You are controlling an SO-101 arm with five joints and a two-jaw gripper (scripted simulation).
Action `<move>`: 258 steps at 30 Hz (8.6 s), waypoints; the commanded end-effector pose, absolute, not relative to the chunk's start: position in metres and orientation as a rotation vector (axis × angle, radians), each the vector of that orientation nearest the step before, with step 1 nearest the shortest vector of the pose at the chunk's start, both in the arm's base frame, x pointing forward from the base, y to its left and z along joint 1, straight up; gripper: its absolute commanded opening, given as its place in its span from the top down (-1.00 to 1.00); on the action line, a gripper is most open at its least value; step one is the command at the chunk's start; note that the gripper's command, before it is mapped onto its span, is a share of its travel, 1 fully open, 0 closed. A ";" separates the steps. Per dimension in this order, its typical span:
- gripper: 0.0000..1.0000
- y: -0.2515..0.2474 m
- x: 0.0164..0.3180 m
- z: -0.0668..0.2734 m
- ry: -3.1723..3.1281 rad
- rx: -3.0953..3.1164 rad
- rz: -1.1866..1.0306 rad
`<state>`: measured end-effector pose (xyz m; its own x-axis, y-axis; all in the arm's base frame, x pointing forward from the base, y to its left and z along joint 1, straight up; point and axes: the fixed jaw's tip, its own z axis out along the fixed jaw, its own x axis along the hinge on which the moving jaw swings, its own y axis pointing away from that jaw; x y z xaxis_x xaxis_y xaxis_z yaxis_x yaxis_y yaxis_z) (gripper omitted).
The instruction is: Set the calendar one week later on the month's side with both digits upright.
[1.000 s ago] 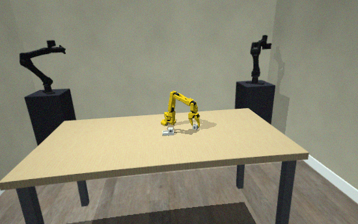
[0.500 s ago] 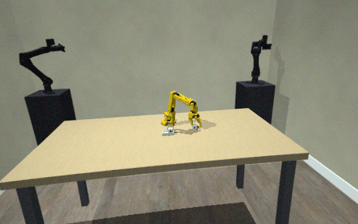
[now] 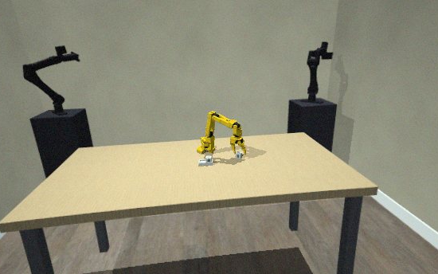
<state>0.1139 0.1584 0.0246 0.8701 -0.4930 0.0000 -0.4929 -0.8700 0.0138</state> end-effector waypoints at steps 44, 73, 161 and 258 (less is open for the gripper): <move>0.29 0.164 0.116 0.086 -0.816 3.105 0.040; 0.30 0.161 0.114 0.167 -0.925 3.516 0.349; 0.30 0.006 0.153 0.072 -2.352 2.133 0.045; 0.38 0.004 0.151 0.028 -2.354 2.098 0.016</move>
